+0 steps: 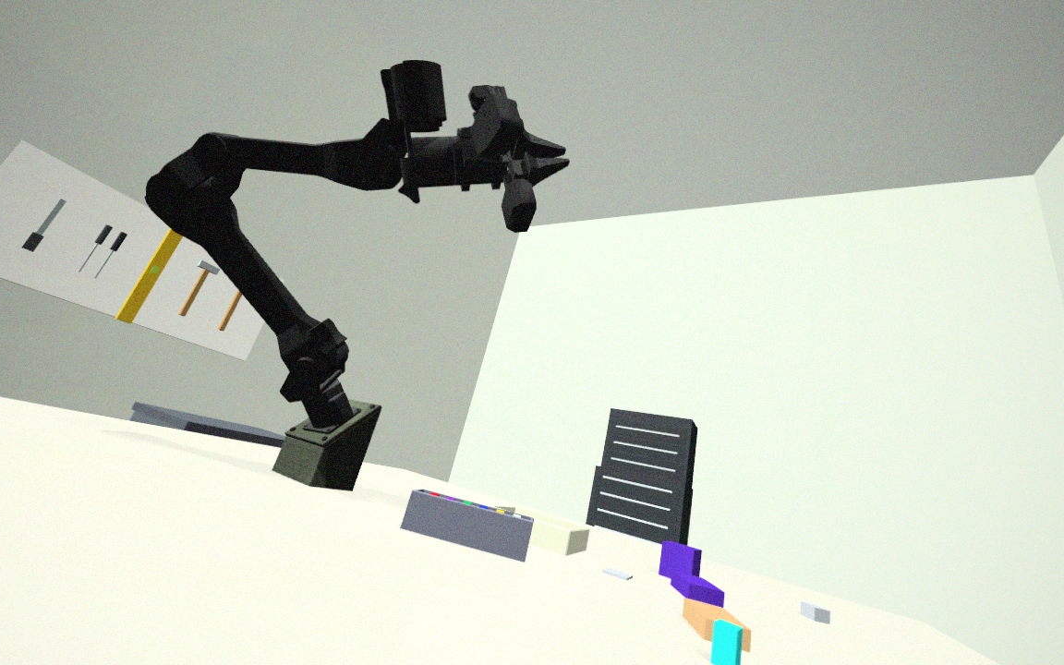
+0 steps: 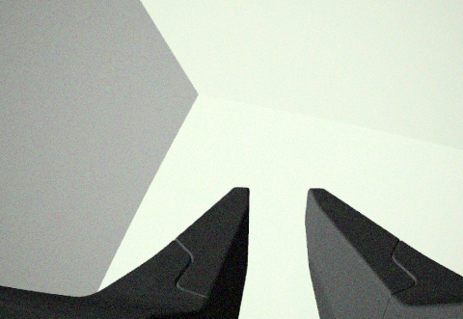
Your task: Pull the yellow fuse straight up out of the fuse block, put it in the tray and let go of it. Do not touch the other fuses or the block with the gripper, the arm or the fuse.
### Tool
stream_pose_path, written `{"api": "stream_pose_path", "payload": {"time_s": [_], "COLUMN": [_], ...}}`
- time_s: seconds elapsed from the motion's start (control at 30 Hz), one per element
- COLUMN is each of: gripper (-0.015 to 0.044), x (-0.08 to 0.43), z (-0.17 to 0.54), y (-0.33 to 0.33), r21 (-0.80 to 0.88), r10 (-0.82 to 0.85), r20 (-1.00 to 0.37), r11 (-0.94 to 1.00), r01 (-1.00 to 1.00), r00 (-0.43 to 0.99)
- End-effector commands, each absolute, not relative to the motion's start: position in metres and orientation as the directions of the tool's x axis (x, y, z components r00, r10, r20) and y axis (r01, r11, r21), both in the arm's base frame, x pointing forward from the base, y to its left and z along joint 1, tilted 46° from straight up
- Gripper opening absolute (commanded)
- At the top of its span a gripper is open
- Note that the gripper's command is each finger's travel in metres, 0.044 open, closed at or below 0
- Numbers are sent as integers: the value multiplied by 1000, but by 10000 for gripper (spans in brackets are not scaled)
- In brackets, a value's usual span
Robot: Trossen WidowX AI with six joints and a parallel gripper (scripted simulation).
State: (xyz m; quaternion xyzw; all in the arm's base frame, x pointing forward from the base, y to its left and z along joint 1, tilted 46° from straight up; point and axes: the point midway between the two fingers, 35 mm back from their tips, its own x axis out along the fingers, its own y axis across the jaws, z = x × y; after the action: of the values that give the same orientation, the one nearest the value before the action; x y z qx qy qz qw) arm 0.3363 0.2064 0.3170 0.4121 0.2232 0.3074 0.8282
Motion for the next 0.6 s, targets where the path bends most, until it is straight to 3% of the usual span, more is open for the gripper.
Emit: {"api": "stream_pose_path", "payload": {"time_s": [0.0, 0.17, 0.33, 0.57], "gripper": [74, 74, 74, 74], "x": [368, 388, 391, 368], "z": [257, 182, 112, 37], "y": [194, 169, 129, 64], "r21": [831, 722, 499, 75], "r10": [557, 345, 68, -353], "r20": [-344, -606, -810, -899], "r11": [555, 618, 601, 459], "r01": [-30, 313, 624, 885], "r00": [756, 717, 582, 260]}}
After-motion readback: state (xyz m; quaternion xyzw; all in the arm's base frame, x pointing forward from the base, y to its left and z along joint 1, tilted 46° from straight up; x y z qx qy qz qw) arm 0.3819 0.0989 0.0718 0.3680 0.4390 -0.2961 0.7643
